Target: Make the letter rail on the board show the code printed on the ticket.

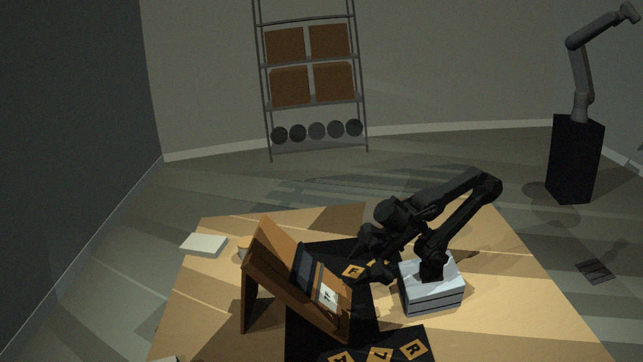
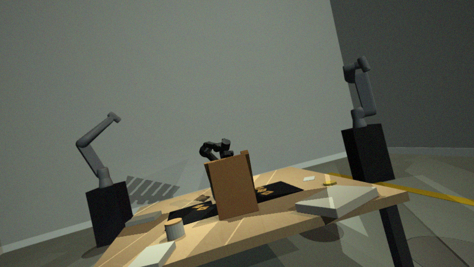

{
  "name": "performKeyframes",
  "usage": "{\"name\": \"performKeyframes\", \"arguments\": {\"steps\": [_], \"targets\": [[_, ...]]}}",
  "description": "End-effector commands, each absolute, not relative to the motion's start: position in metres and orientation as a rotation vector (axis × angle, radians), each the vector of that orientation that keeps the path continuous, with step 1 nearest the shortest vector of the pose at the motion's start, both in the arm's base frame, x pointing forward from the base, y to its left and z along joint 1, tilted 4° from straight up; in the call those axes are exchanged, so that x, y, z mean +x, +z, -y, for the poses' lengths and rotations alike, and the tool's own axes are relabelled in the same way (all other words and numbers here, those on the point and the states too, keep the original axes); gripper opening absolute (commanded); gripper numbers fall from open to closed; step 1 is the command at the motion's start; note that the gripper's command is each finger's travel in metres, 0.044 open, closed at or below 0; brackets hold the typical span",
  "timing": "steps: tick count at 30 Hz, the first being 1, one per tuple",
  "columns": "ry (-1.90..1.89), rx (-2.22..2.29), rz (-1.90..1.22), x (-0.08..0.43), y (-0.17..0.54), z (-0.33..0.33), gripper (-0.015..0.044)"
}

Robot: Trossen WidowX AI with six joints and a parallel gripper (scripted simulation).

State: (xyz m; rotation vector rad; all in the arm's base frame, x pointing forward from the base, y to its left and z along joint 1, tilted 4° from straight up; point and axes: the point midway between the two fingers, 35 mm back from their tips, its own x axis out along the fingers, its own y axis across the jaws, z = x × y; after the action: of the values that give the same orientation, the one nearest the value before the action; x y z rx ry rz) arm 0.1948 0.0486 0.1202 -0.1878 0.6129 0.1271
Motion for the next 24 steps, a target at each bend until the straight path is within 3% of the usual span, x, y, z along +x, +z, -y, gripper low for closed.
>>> {"name": "performKeyframes", "arguments": {"steps": [1,8,15,24], "targets": [[0.266,-0.427,-0.669,0.198,0.145,-0.046,0.044],[0.589,-0.84,-0.651,0.207,0.196,-0.039,0.044],[0.857,-1.172,-0.434,0.219,0.254,-0.026,0.044],[0.875,-1.203,-0.404,0.22,0.26,-0.024,0.044]]}}
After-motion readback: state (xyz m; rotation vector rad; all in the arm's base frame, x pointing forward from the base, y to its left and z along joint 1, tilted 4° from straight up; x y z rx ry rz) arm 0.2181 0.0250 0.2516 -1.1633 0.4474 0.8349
